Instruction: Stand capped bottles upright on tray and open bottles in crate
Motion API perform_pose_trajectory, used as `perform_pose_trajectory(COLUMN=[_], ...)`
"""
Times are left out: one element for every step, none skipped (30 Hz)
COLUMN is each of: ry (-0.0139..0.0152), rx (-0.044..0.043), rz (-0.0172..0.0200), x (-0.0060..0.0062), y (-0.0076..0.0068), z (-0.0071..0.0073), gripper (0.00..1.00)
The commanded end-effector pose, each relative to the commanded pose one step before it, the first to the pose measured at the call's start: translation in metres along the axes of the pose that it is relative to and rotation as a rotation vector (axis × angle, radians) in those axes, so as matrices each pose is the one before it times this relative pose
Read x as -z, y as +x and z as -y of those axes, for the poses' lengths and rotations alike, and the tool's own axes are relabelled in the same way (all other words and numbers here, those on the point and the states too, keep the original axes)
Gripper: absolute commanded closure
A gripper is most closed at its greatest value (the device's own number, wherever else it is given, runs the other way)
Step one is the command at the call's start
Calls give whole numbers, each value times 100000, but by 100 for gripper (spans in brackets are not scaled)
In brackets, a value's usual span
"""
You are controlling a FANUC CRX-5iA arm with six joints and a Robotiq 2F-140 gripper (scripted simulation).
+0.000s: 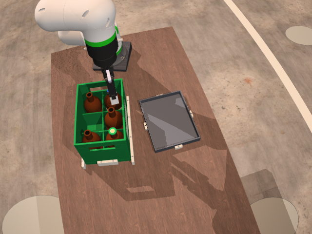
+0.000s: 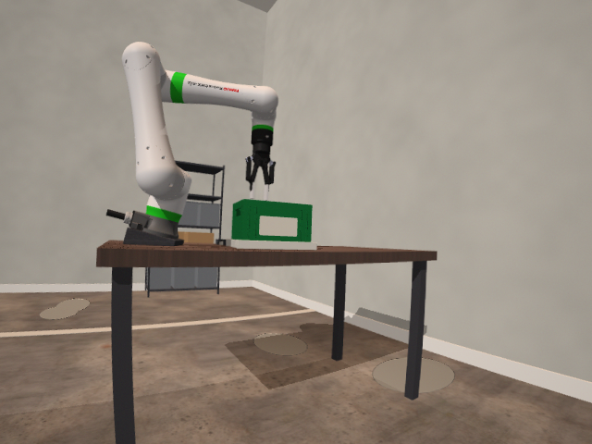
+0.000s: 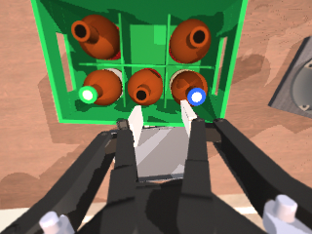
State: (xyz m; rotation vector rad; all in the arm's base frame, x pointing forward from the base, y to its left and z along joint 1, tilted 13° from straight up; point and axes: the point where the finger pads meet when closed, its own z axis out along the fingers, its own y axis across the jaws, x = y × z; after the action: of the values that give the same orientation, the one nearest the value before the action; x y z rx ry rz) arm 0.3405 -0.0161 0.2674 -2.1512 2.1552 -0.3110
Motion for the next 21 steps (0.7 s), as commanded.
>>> perform_pose_trajectory(ry=[451, -434, 12, 12, 12, 12, 12, 12, 12, 12, 12, 12, 12, 12, 12, 12, 0, 0, -700, 35, 35], rx=[3592, -1140, 1280, 1280, 1280, 1280, 1280, 1280, 1280, 1280, 1280, 1280, 1280, 1280, 1280, 1280, 0, 0, -1286, 1279, 1279], rz=[505, -520, 8, 8, 8, 8, 8, 8, 8, 8, 8, 8, 8, 8, 8, 8, 0, 0, -576, 20, 20], x=[-29, -24, -32, -32, -32, -32, -32, -32, -32, -31, -31, -31, -31, -31, -31, -31, 0, 0, -1, 3, 3], y=[198, -99, 34, 30, 26, 21, 17, 13, 9, 4, 0, -4, -8, -13, -17, -21, 0, 0, 4, 6, 5], z=[-894, 291, -330, -330, -331, -331, -331, -332, -332, -332, -332, -332, -332, -332, -331, -331, 0, 0, 616, -67, -67], gripper=[62, 62, 62, 62, 62, 62, 62, 62, 62, 62, 62, 62, 62, 62, 62, 62, 62, 62, 62, 62, 62])
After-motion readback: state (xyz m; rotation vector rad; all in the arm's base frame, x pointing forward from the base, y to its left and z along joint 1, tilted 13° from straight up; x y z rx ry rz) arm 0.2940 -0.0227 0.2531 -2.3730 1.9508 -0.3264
